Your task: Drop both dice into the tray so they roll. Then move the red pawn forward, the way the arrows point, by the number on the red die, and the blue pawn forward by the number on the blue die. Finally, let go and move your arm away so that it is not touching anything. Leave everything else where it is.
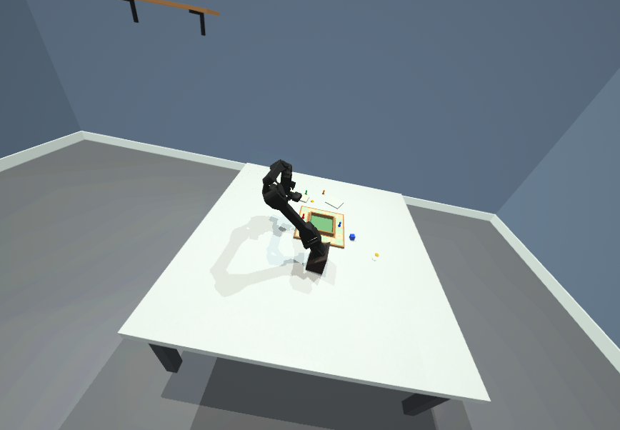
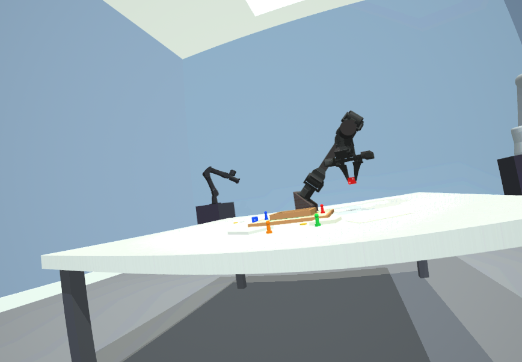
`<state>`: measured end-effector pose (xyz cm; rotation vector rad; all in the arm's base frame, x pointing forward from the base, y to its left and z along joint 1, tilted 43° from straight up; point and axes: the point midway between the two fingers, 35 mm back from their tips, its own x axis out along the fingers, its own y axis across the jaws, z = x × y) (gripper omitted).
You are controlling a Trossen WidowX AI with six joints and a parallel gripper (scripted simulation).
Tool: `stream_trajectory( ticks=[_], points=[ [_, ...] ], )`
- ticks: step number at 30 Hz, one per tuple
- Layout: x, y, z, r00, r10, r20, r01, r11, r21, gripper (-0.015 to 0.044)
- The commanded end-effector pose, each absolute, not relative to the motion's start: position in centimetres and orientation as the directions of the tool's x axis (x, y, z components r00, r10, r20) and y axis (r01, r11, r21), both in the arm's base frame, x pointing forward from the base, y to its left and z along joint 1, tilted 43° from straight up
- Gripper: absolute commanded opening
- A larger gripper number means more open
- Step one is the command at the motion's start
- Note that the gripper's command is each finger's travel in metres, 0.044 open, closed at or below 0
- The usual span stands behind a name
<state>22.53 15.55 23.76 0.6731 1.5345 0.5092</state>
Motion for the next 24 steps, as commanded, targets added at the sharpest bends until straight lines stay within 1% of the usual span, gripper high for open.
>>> stream_trajectory(
  ticks=[1,6,14,24],
  points=[
    [22.4,14.6,25.1,-0.007,0.690,-0.724,0.109,0.720,0.685,0.0000],
    [22.9,14.0,24.3,-0.005,0.682,-0.731,0.144,0.724,0.674,0.0000],
    [25.2,11.2,20.1,-0.005,0.646,-0.763,0.336,0.720,0.607,0.0000],
    [27.2,7.7,15.4,-0.009,0.645,-0.764,0.634,0.595,0.494,0.0000]
  ],
)
